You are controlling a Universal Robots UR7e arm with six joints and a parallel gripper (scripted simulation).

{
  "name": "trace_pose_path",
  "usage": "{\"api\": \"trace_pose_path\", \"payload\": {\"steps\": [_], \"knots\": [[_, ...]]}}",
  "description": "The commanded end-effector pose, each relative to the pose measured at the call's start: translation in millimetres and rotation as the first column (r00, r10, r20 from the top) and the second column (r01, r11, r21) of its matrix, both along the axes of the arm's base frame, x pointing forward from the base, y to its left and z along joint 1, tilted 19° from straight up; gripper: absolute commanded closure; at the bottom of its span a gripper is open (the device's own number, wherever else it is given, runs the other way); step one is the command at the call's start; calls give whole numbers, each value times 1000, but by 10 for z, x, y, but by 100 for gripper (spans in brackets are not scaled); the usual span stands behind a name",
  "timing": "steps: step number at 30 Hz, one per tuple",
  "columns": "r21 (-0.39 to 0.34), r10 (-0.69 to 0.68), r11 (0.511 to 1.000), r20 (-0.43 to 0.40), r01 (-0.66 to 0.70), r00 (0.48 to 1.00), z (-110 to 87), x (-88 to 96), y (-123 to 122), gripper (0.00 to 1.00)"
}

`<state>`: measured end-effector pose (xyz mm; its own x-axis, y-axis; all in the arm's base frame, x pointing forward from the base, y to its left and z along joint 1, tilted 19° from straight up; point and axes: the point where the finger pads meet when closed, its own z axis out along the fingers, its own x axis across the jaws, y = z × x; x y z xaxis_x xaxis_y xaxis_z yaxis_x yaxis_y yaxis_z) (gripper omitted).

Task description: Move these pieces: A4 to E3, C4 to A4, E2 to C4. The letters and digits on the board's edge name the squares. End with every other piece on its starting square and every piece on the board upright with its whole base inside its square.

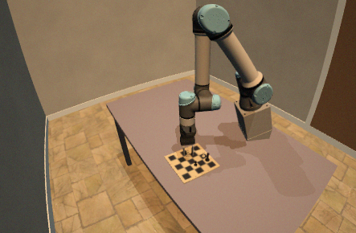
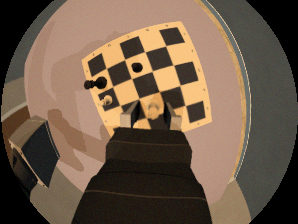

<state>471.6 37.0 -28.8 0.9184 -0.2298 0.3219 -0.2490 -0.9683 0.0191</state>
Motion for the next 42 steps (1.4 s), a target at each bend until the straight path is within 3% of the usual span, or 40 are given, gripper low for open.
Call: {"api": "trace_pose_path", "payload": {"steps": [1,30,31,42], "knots": [[-2,0,1000,6,0,1000,6,20,-11,21],[-2,0,1000,6,0,1000,10,21,-11,21],[-2,0,1000,6,0,1000,10,21,-11,100],[-2,0,1000,6,0,1000,10,21,-11,100]]}}
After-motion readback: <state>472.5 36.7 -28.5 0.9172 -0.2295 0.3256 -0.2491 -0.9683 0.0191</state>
